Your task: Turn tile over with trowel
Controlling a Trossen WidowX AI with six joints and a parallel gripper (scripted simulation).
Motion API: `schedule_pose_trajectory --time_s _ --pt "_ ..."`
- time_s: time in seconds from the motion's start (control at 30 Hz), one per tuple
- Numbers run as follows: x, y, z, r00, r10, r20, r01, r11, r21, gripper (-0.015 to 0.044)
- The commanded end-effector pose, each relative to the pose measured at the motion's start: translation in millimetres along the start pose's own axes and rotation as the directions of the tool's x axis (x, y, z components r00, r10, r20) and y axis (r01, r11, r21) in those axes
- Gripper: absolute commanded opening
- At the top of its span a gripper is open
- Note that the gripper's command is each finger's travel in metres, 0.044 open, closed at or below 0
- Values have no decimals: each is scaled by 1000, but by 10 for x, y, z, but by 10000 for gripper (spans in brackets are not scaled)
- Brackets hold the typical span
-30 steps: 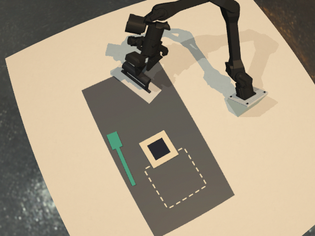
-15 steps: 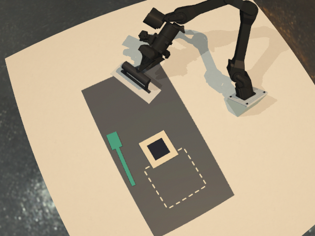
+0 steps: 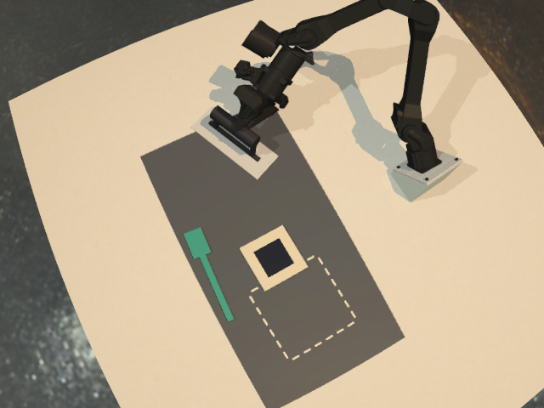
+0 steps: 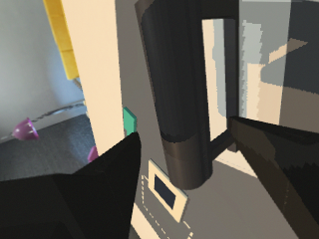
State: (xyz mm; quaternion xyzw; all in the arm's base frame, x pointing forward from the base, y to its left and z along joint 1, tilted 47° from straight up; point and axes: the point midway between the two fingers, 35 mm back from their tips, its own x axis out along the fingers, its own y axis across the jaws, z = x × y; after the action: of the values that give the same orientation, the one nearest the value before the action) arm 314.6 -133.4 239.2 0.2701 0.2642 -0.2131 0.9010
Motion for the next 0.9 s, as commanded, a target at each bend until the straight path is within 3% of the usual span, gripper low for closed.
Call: schedule_pose_trajectory --time_s 0.0,0.77,0.87 --pt "71 -12 -15 1000 -4 -5 4 1000 0 300" --pt "425 -19 -36 1000 -4 -7 4 1000 0 300" --pt "425 -19 -36 1000 -4 -7 4 1000 0 221"
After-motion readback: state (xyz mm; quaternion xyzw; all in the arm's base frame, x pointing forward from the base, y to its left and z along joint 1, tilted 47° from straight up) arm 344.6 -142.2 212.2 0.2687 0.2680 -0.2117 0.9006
